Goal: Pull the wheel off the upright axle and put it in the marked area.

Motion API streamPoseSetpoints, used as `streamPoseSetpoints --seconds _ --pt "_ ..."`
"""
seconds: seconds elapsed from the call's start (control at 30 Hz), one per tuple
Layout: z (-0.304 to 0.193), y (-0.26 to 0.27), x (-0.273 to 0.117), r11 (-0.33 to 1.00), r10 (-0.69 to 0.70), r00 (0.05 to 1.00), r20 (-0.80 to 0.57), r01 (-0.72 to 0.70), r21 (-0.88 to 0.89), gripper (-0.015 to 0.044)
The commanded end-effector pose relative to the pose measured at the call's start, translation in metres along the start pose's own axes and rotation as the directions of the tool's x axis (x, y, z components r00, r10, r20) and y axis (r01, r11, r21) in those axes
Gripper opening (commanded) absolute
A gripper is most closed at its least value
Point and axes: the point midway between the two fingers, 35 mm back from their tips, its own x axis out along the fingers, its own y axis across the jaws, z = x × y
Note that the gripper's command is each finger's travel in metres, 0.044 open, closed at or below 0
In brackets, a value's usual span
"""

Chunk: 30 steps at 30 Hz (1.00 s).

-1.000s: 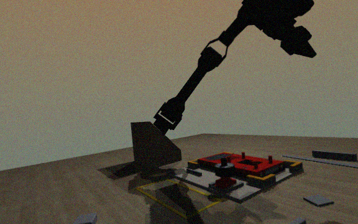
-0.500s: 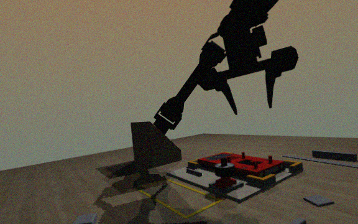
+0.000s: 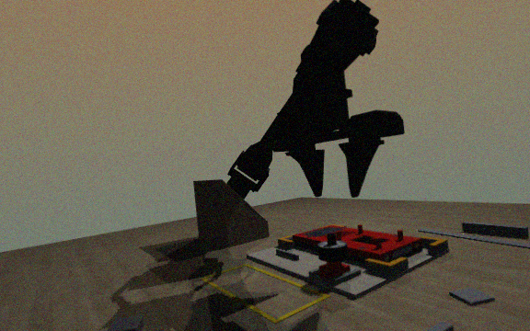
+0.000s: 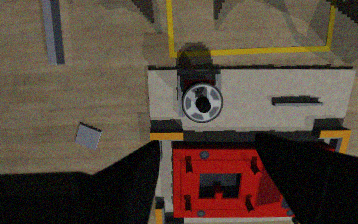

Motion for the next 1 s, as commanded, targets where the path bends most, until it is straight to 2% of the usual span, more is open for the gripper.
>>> streamPoseSetpoints --seconds 0.0,0.33,0.67,0.87,0.97 --pt "0.003 -0.003 0.001 1.000 -0.005 1.000 -0.007 0.006 0.022 0.0300" --pt "0.011 -0.006 0.005 1.000 -0.005 1.000 -0.006 0.006 0.022 0.0300" --pt "0.010 -0.005 0.071 1.000 -0.005 1.000 -0.009 0.005 0.021 0.0300" --pt "0.010 -0.005 0.076 1.000 -0.005 1.000 -0.010 0.005 0.021 0.0300" --pt "0.008 -0.005 0.072 1.000 -0.015 1.000 -0.007 0.015 0.013 0.0221"
